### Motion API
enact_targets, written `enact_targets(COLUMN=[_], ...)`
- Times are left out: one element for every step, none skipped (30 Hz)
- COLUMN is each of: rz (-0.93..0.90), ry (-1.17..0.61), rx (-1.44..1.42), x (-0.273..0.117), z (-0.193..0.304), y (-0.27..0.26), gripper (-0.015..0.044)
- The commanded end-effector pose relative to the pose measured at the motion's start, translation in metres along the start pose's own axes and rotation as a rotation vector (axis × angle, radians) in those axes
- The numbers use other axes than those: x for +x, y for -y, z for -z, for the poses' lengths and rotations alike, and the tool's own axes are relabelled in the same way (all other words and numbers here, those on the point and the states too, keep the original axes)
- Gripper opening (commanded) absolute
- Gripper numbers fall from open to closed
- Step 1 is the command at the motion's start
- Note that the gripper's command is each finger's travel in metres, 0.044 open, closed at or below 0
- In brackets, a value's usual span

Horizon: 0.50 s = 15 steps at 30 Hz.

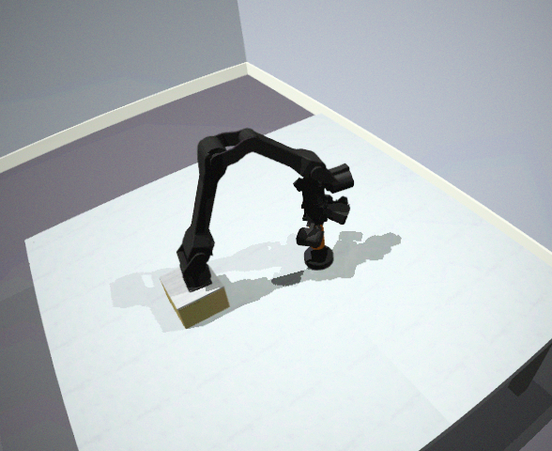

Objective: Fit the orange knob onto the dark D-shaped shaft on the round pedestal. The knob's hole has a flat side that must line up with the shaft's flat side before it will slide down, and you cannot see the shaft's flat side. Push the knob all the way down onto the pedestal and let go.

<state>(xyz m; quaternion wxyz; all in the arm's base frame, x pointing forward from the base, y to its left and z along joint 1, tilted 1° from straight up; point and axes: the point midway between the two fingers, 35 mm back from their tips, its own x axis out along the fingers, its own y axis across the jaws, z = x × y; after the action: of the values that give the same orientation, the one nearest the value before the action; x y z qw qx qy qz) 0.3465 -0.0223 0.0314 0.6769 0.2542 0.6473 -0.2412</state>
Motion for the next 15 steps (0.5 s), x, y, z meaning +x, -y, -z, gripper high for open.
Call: enact_targets(rz=[0.0,0.0,0.0,0.0,0.0,0.0,0.0,0.0,0.0,0.0,0.0,0.0,0.0,0.0,0.0], ry=[-0.001,-0.001,-0.001,-0.001,-0.001,-0.001,-0.001,-0.001,-0.001,-0.001,-0.001,-0.001,-0.001,-0.001,-0.001], rx=[0.007,0.007,0.007,0.001,-0.01,-0.017,-0.017,-0.017,-0.017,-0.017,-0.017,-0.017,-0.017,-0.017,-0.017], x=[0.0003,0.0003,0.0003,0.0004,0.0006,0.0008,0.0008,0.0008,0.0008,0.0008,0.0008,0.0014,0.0014,0.0014,0.0014], z=[0.0013,0.0013,0.0013,0.0013,0.0013,0.0013,0.0013,0.0013,0.0013,0.0013,0.0013,0.0013,0.0013,0.0013,0.0013], y=[0.0006,0.0006,0.0006,0.0006,0.0006,0.0006,0.0006,0.0006,0.0006,0.0006,0.0006,0.0006,0.0006,0.0006,0.0006], gripper=[0.0,0.0,0.0,0.0,0.0,0.0,0.0,0.0,0.0,0.0,0.0,0.0,0.0,0.0,0.0])
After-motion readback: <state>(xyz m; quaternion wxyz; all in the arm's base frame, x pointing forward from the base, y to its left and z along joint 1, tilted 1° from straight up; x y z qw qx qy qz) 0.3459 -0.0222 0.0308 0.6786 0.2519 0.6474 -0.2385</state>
